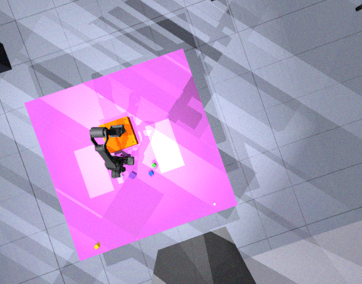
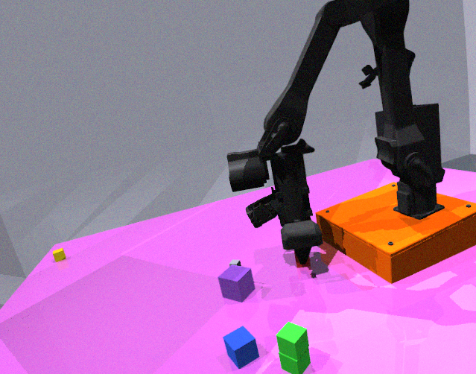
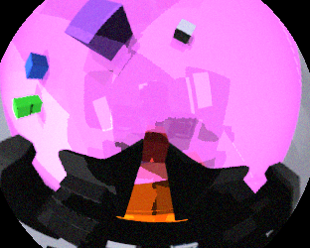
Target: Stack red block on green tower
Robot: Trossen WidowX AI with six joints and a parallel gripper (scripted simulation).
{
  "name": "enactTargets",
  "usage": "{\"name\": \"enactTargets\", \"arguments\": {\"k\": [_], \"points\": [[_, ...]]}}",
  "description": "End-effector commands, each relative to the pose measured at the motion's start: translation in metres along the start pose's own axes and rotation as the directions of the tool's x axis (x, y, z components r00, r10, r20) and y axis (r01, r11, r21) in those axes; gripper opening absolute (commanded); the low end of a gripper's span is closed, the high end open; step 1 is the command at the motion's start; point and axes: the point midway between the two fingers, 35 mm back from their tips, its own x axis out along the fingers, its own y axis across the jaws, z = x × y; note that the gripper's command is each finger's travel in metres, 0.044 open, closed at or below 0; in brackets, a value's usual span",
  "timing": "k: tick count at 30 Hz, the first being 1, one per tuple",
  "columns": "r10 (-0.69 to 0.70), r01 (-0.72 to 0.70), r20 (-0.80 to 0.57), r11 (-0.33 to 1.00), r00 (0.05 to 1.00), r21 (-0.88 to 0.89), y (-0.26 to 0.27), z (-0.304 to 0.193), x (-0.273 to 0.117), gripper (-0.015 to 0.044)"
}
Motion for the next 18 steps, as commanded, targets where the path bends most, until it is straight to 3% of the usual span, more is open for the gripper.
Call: {"name": "enactTargets", "arguments": {"k": [1,18], "points": [[0.001,-0.001,-0.003,1.0,1.0,0.005,0.0,-0.001,-0.002,0.0],[0.001,-0.001,-0.002,1.0,1.0,0.005,0.0,0.001,-0.084,0.0]]}}
